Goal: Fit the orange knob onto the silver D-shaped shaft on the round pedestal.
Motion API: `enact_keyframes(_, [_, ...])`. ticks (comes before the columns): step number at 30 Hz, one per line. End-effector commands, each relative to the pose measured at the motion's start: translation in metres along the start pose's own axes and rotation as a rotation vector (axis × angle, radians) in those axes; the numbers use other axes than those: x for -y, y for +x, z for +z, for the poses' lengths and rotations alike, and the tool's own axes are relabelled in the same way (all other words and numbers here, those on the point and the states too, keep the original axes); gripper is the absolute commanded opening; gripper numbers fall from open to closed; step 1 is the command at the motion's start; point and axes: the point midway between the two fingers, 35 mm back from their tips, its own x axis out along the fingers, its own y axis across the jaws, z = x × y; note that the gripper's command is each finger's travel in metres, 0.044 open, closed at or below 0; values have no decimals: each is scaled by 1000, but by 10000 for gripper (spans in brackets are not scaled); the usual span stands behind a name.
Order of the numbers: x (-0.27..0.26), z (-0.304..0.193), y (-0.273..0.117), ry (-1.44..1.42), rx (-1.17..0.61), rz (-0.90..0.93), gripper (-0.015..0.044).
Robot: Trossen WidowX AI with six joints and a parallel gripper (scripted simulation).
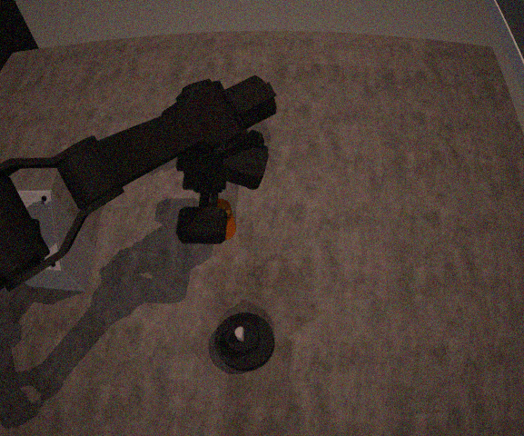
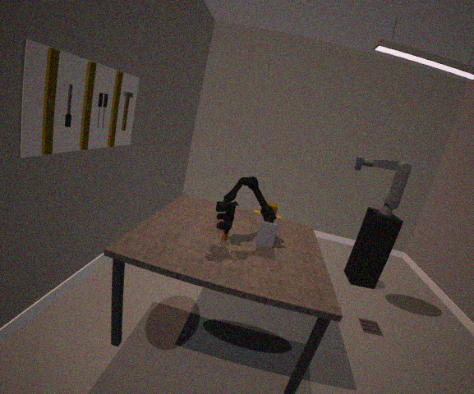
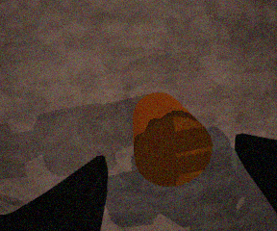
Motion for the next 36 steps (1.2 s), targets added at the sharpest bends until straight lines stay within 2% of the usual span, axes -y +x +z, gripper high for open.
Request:
enact_keyframes(1, [0,1,-38,10,21,12,440])
enact_keyframes(36, [-1,4,16,10,21,11,440])
